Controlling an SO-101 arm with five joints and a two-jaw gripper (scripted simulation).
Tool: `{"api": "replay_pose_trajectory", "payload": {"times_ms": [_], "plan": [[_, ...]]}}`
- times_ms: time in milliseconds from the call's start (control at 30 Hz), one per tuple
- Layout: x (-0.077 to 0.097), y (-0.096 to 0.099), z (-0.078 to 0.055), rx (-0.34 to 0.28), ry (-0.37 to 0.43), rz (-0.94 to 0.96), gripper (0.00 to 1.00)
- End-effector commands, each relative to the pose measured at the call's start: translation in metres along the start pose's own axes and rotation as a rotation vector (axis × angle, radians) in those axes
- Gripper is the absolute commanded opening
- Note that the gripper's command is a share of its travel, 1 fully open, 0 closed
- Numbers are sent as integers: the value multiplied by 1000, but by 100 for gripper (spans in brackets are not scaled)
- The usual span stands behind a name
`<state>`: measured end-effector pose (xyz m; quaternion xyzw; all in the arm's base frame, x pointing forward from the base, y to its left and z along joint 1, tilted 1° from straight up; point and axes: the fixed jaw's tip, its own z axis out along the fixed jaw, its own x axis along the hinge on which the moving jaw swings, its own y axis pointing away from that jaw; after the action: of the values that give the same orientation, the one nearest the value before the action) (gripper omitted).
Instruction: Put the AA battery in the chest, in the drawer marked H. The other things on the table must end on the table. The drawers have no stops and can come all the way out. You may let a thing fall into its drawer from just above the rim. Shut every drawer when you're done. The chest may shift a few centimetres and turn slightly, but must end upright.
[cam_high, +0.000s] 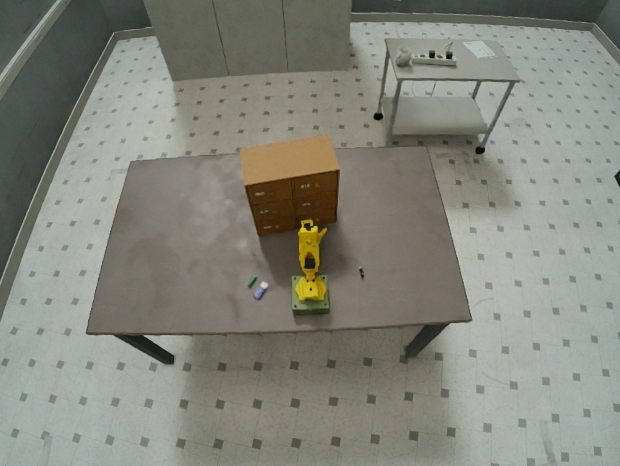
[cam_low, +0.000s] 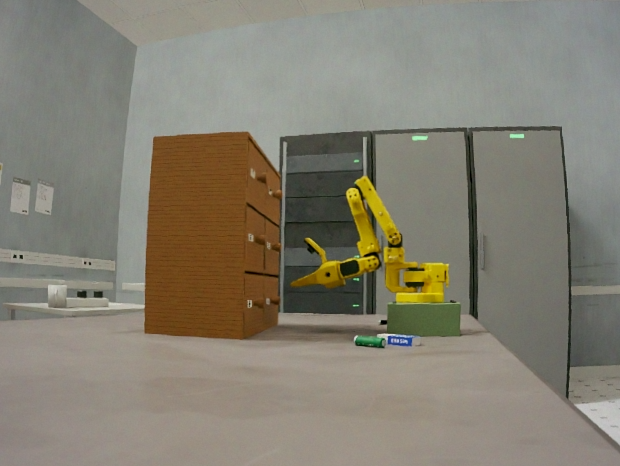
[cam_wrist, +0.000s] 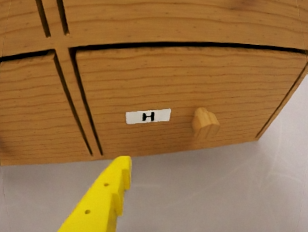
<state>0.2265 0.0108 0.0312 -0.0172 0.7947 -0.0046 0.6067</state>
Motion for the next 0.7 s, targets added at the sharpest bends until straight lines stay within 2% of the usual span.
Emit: {"api": "replay_pose_trajectory", "payload": {"times_ms": [0,667], "plan": [[2,-1,-1,6,8,12,50],[4,-3,-2,11,21,12,50]]}}
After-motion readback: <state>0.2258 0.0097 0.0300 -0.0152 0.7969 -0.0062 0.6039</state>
